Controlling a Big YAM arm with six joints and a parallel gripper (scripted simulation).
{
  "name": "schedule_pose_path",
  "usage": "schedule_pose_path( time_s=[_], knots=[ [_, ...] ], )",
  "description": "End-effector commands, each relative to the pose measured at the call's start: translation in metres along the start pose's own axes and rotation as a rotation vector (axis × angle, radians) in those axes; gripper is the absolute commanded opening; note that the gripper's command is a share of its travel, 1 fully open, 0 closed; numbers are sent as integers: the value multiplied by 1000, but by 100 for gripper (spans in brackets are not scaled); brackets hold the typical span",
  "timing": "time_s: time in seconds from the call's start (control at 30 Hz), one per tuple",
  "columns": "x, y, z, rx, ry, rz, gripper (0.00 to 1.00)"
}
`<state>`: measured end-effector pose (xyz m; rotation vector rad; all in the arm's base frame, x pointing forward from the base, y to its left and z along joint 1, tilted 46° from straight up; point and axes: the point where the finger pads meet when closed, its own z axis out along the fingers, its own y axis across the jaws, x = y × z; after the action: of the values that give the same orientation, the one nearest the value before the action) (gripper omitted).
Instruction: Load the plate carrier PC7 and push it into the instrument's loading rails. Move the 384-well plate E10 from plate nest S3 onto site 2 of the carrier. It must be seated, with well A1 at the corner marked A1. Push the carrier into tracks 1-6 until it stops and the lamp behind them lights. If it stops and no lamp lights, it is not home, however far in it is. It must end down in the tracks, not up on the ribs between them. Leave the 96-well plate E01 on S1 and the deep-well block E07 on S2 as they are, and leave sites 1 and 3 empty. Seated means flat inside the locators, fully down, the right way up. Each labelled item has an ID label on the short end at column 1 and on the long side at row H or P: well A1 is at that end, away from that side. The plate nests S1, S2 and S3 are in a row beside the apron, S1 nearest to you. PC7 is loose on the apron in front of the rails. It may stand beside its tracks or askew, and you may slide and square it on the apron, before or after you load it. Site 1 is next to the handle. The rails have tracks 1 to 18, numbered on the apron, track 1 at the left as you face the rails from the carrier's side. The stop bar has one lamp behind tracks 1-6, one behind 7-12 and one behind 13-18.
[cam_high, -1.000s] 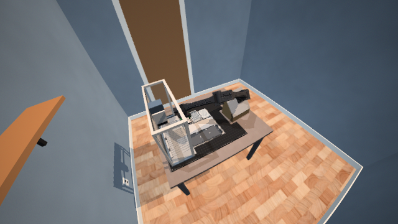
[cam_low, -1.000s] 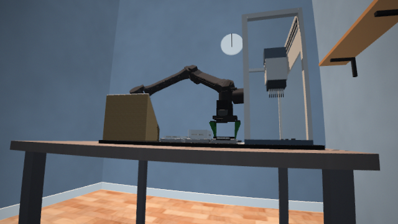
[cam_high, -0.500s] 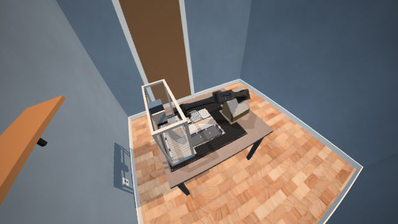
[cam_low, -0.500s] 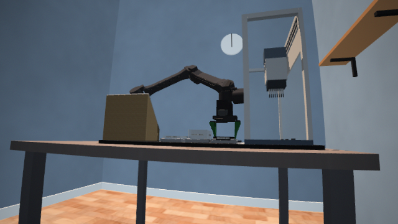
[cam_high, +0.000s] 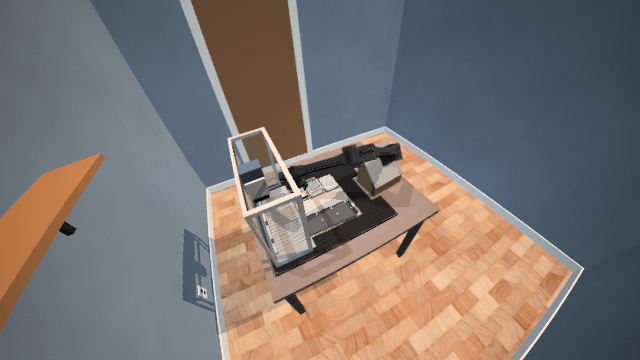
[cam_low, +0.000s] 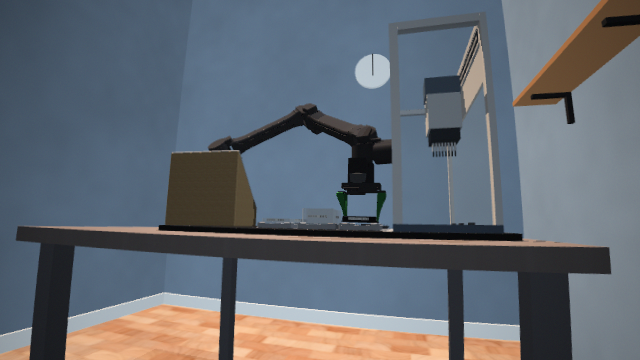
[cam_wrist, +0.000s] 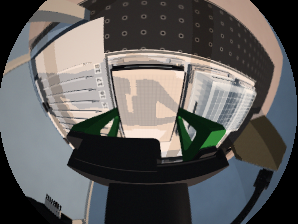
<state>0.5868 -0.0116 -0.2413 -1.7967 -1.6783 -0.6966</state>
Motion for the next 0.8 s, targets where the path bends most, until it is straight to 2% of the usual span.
schedule_pose_path(
  time_s=[0.0, 0.17, 0.23, 0.67, 0.77],
  knots=[
    [0, 28, -63, -81, -13, -28, 0],
    [0, 28, -77, -81, -15, -28, 0],
    [0, 28, -77, -81, -15, -28, 0],
    [0, 26, -113, -82, -18, -30, 0],
    [1, 26, -115, -82, -17, -30, 0]
  ],
)
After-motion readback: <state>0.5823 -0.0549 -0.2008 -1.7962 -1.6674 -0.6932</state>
